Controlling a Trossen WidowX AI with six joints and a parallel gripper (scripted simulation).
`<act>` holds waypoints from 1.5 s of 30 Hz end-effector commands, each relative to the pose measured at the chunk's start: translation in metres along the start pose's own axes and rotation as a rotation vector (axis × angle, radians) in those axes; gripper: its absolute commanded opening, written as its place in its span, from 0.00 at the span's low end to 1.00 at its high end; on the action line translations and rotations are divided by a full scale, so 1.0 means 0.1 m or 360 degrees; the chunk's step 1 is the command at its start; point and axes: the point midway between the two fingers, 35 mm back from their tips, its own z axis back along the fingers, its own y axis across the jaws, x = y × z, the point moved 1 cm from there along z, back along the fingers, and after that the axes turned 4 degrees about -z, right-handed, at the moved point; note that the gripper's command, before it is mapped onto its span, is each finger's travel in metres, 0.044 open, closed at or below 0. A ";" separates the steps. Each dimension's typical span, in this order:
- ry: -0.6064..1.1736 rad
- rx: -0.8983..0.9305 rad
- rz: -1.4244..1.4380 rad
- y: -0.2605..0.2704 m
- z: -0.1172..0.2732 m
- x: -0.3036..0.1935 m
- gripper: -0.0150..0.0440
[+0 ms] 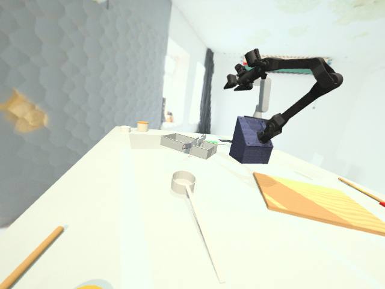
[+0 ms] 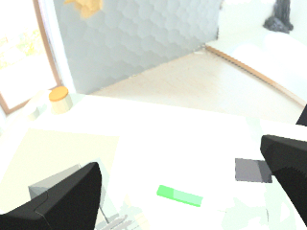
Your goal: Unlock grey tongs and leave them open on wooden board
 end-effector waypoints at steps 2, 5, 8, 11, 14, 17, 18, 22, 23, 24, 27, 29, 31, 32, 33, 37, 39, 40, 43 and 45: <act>0.0394 0.0262 0.0837 0.64 -0.45 -0.34 1.00; 0.0524 0.0410 0.1188 0.88 -0.60 -0.52 1.00; 0.0639 0.0571 0.1509 1.09 -0.74 -0.71 1.00; 0.0736 0.0745 0.1806 1.29 -0.86 -0.92 1.00; 0.0821 0.0928 0.2079 1.46 -0.97 -1.16 1.00; 0.0895 0.1119 0.2310 1.61 -1.08 -1.42 1.00; 0.0916 0.1200 0.2404 1.66 -1.11 -1.51 1.00; 0.0975 0.1538 0.2741 1.83 -1.25 -1.88 1.00; 0.0983 0.1624 0.2813 1.87 -1.28 -1.97 1.00; 0.0989 0.1711 0.2881 1.90 -1.31 -2.06 1.00; 0.0992 0.1823 0.2963 1.93 -1.35 -2.18 1.00; 0.0992 0.1823 0.2963 1.93 -1.35 -2.18 1.00; 0.0992 0.1823 0.2963 1.93 -1.35 -2.18 1.00; 0.0992 0.1823 0.2963 1.93 -1.35 -2.18 1.00; 0.0992 0.1823 0.2963 1.93 -1.35 -2.18 1.00; 0.0992 0.1823 0.2963 1.92 -1.36 -2.17 1.00; 0.0991 0.1822 0.2963 1.90 -1.41 -2.14 1.00; 0.0991 0.1822 0.2963 1.90 -1.41 -2.14 1.00; 0.0991 0.1822 0.2963 1.90 -1.41 -2.14 1.00; 0.0991 0.1822 0.2963 1.90 -1.41 -2.14 1.00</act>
